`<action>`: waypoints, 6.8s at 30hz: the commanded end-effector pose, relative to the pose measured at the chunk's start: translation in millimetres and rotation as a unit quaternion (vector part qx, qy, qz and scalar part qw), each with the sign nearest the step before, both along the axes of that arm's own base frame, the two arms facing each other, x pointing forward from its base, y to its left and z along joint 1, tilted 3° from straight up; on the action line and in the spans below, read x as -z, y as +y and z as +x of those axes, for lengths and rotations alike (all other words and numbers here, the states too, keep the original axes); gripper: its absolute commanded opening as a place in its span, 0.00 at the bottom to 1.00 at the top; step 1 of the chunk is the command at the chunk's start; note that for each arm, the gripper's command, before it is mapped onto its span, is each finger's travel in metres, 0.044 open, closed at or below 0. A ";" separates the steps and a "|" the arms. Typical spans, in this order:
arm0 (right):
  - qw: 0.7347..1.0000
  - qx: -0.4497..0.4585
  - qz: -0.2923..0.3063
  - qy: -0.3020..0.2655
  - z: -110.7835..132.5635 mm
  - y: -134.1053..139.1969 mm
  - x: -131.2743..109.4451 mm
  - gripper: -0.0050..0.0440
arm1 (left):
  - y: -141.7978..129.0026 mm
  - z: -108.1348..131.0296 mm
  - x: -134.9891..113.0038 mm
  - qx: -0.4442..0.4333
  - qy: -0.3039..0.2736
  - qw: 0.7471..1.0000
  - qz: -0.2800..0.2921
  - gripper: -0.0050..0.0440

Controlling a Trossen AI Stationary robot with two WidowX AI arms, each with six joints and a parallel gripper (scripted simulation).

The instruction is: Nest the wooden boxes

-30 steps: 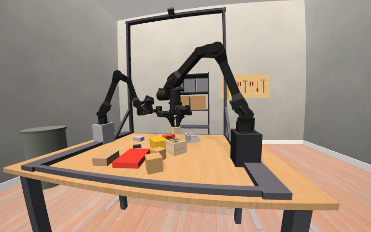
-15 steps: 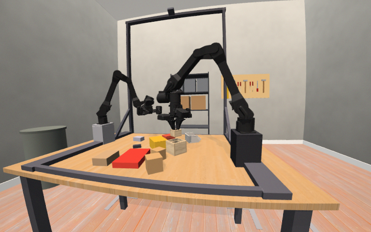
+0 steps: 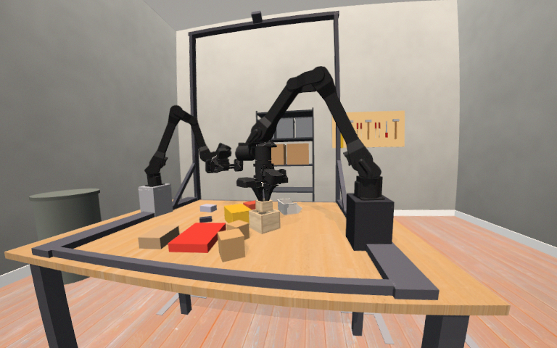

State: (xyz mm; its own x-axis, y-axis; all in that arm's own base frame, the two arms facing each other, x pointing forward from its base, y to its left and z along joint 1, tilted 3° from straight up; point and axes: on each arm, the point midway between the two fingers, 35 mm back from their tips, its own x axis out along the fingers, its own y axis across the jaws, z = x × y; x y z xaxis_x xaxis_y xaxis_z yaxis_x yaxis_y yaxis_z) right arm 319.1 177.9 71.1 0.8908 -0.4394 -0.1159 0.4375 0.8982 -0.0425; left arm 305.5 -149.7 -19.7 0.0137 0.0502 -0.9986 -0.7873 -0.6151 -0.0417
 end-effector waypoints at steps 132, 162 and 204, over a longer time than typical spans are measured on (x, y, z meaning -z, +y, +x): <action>1.000 0.000 0.003 -0.004 -0.3 0.3 -3.5 0.92 | 3.3 -0.6 6.1 0.000 -0.005 1.000 -0.003 0.45; 1.000 0.000 0.003 -0.004 -0.3 0.3 -3.5 0.92 | -1.7 4.2 9.3 -0.001 -0.005 1.000 -0.003 0.45; 1.000 0.000 0.003 -0.004 -0.3 0.3 -3.5 0.92 | -3.1 0.2 14.0 -0.001 -0.005 1.000 -0.003 0.45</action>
